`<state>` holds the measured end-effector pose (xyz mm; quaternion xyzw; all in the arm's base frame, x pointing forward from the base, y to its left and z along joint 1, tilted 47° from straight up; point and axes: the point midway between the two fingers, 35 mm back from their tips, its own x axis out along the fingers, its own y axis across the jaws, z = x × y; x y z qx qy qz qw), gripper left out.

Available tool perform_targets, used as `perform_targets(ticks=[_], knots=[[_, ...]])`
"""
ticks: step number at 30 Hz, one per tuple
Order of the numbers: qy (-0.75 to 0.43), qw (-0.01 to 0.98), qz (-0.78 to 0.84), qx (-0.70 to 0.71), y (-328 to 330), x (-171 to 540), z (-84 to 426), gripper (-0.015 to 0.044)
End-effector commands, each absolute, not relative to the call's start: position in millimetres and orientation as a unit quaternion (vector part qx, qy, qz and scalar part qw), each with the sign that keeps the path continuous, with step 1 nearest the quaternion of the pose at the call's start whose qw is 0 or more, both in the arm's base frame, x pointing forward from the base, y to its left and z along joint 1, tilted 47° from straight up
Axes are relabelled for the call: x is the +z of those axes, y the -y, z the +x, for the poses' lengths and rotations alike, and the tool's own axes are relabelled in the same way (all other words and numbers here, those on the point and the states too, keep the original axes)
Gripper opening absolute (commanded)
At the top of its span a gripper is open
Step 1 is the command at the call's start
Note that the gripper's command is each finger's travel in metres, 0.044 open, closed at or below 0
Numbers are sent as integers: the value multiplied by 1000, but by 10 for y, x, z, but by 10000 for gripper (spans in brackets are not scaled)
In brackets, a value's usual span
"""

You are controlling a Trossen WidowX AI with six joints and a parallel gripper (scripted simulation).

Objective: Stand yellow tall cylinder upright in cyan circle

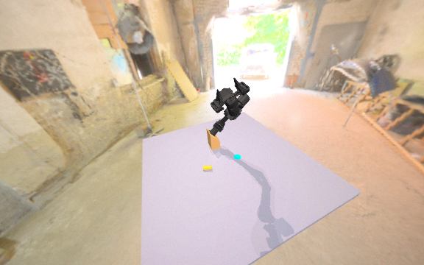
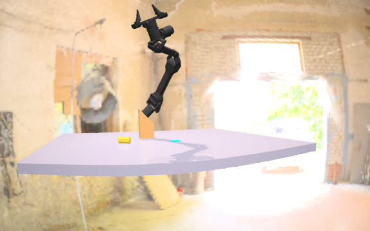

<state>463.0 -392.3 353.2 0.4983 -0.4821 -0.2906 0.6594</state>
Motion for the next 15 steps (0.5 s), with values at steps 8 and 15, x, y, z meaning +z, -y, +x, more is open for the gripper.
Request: perform_targets(ticks=[8, 15], knots=[[269, 790, 380, -399, 3923, 2800, 4924, 309], [16, 876, 233, -421, 3793, 1930, 5062, 309]])
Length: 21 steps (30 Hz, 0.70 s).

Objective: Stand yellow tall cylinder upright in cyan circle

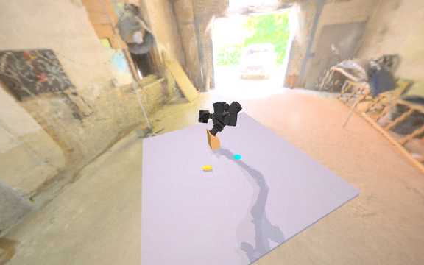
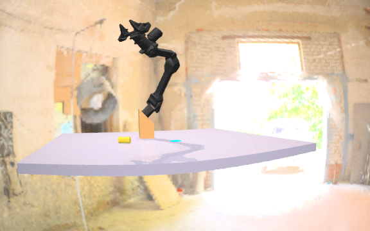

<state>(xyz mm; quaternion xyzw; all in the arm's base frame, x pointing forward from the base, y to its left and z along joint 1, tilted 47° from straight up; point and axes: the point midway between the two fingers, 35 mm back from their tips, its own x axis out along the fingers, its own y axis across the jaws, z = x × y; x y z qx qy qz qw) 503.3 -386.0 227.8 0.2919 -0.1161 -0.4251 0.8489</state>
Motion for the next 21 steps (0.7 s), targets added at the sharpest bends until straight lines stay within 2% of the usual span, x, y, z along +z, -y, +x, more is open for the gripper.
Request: perform_targets(ticks=[1, 12, 21], knots=[[-20, 884, 211, -416, 3763, 1804, 5065, 309], [-363, 900, -8, -242, 3241, 503, 4831, 309], [-522, 842, -133, 17, 2602, -294, 4334, 309]])
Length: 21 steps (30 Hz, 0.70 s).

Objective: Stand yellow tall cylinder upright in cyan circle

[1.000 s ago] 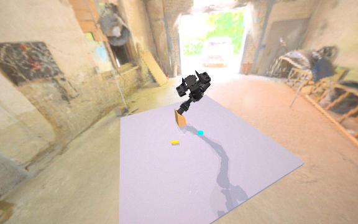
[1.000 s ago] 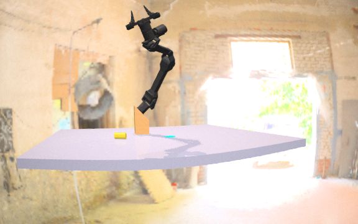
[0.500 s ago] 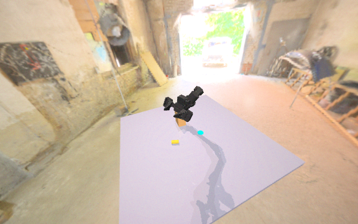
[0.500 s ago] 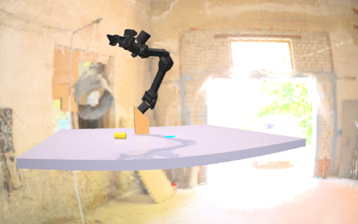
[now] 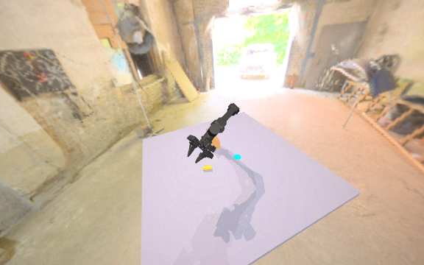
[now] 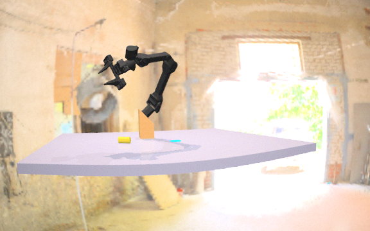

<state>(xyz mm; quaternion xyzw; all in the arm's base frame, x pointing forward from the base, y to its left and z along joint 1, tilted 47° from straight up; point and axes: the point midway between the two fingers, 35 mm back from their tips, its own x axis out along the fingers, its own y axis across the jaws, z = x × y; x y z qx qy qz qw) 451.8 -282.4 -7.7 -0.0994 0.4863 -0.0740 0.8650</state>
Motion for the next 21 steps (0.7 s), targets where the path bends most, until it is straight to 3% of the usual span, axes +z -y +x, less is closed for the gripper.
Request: perform_targets(ticks=[1, 10, 21], knots=[[-531, 834, -143, 49, 2524, -360, 4268, 309], [-532, 754, -195, 332, 1789, -737, 3624, 309], [-373, 683, -186, 599, 953, -670, 2901, 309]])
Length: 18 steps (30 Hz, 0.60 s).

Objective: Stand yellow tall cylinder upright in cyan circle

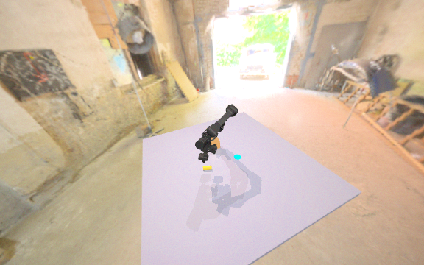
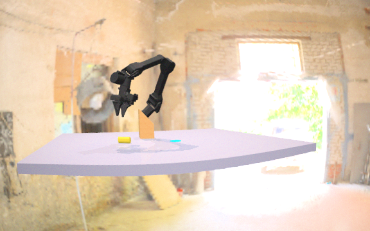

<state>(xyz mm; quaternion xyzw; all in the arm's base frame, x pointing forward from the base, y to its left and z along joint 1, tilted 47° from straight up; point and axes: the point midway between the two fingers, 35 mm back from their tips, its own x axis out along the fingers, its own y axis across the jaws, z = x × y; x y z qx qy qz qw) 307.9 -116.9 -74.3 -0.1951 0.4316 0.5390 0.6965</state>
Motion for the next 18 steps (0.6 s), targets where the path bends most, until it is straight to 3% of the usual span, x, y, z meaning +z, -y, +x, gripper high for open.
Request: perform_targets(ticks=[1, 10, 18], knots=[[-356, 681, -183, 614, 898, -645, 2856, 309], [-343, 679, -182, 624, 791, -697, 2835, 309], [-340, 679, -179, 625, 57, -1367, 2808, 309]])
